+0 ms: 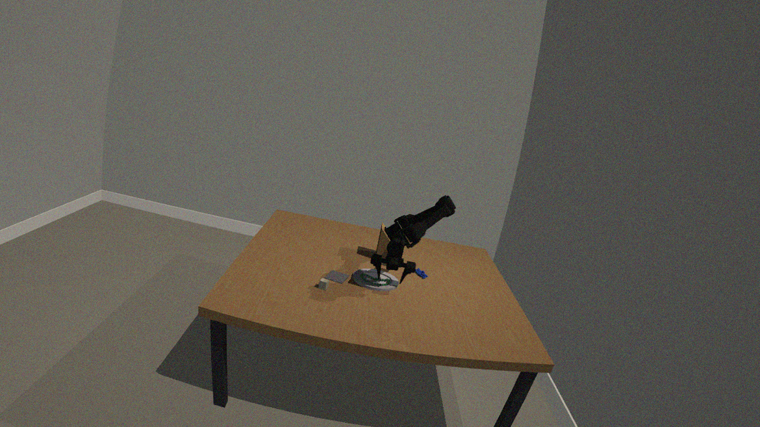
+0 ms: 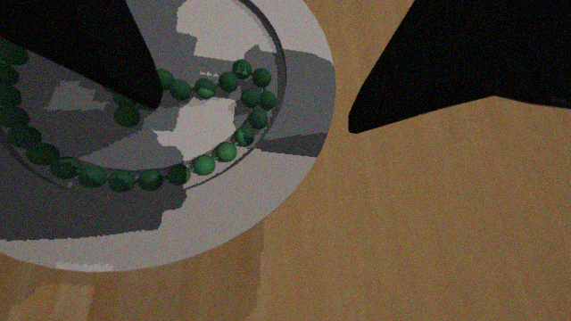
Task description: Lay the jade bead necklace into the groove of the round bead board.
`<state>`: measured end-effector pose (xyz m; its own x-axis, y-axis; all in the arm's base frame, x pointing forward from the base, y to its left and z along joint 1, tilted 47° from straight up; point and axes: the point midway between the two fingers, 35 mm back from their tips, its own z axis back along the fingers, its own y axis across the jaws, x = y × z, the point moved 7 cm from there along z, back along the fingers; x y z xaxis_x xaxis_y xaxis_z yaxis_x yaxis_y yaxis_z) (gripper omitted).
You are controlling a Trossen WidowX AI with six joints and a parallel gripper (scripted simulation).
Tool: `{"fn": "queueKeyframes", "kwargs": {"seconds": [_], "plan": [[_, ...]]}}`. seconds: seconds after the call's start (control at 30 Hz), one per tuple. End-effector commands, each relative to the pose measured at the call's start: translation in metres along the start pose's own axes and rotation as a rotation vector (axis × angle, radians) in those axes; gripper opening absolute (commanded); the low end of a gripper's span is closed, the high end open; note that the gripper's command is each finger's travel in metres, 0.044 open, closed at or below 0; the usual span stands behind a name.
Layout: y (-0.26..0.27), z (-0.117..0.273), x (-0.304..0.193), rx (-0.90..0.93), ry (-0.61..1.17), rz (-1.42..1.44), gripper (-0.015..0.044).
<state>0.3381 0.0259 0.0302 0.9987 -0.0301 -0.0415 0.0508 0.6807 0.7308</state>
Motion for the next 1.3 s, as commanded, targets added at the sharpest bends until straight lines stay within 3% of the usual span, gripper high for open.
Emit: {"fn": "queueKeyframes", "kwargs": {"seconds": [0.0, 0.1, 0.4, 1.27], "plan": [[0.001, 0.001, 0.0, -0.004, -0.001, -0.003, 0.044], [-0.003, 0.005, -0.001, -0.005, -0.002, -0.162, 0.0361], [-0.026, 0.029, -0.012, -0.005, -0.005, -1.14, 0.0125], [-0.027, 0.018, -0.012, -0.003, -0.011, -1.201, 0.012]]}}
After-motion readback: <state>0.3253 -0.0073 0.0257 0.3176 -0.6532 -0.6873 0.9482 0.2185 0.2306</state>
